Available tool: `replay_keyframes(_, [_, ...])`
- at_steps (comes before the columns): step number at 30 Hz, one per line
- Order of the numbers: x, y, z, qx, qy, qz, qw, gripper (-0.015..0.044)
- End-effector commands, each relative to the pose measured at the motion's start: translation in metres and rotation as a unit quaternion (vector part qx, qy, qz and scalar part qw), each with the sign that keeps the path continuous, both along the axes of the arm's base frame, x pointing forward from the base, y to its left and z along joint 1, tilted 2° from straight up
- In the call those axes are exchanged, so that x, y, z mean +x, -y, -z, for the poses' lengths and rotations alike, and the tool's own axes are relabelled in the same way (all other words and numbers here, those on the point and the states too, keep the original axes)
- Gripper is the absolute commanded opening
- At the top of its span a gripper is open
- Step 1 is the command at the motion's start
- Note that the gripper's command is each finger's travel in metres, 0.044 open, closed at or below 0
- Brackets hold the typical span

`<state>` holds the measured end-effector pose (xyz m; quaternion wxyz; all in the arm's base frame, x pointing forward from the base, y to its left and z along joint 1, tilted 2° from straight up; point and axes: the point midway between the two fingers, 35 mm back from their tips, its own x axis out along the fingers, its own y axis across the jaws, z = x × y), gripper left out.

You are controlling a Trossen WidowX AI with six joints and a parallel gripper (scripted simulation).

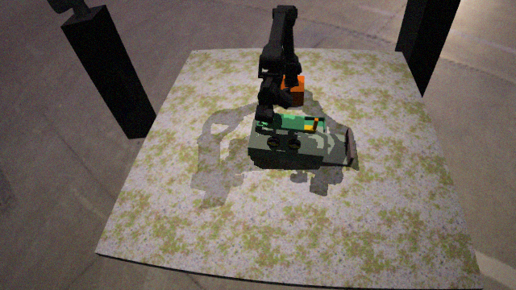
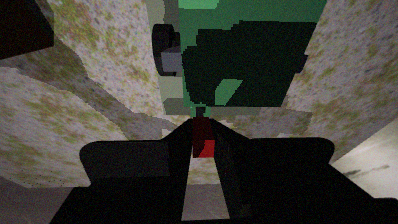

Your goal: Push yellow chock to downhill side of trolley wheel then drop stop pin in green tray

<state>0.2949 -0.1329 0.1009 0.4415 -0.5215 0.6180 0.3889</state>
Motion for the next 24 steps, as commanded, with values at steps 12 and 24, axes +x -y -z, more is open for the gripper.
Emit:
replay_keyframes(12, [0.001,-0.001,-0.012,-0.003,0.003,0.002,1.000,0.0000])
replay_keyframes(24, [0.002,0.000,-0.019,-0.003,0.003,0.002,1.000,0.0000])
